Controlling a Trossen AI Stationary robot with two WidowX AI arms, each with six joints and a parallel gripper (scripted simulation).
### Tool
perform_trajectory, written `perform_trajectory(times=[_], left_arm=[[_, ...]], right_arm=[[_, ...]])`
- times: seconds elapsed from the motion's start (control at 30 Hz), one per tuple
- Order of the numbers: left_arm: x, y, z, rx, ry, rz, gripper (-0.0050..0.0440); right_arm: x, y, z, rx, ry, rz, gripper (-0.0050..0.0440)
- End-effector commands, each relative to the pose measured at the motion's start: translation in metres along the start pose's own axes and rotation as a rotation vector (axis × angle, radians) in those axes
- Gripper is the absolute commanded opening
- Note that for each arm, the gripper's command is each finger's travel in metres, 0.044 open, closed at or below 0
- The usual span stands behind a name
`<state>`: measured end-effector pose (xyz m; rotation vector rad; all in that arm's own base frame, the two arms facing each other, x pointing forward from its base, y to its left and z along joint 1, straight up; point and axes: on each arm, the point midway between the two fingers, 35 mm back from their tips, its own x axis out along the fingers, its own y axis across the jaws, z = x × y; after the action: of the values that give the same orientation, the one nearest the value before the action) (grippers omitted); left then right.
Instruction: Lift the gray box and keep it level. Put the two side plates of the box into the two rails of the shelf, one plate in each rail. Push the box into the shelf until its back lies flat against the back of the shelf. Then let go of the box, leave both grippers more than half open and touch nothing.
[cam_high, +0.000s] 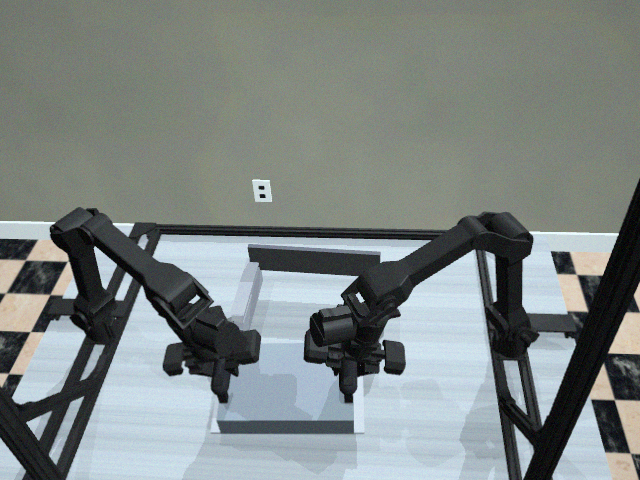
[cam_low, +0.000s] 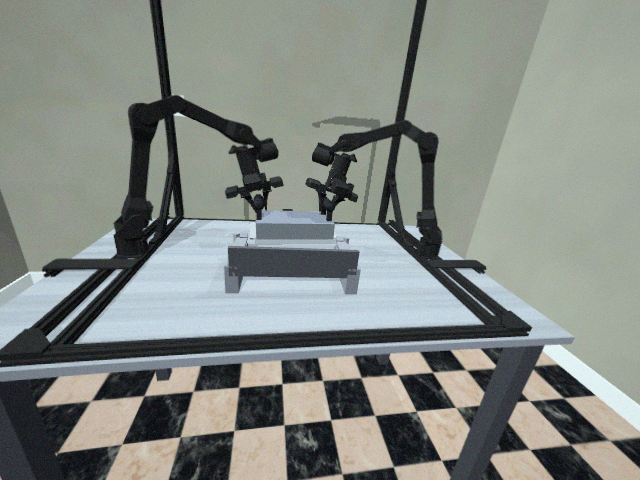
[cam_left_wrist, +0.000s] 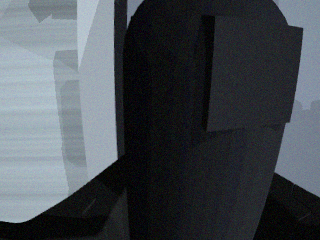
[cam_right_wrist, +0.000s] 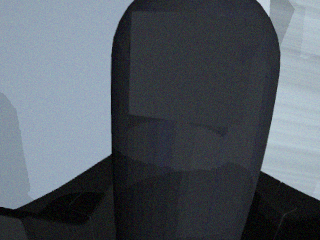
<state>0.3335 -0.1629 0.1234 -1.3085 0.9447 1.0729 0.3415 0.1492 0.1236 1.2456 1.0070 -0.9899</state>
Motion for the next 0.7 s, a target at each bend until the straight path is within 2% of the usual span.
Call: perform_trajectory(times=[0.0, 0.67], left_arm=[[-0.015, -0.01, -0.003, -0.008, 0.021, -0.033, 0.0], [-0.034, -0.015, -0.001, -0.008, 0.021, -0.033, 0.0]], right_arm=[[-0.014, 0.01, -0.002, 0.005, 0.019, 0.034, 0.0], [-0.034, 0.015, 0.0, 0.005, 0.019, 0.034, 0.0]])
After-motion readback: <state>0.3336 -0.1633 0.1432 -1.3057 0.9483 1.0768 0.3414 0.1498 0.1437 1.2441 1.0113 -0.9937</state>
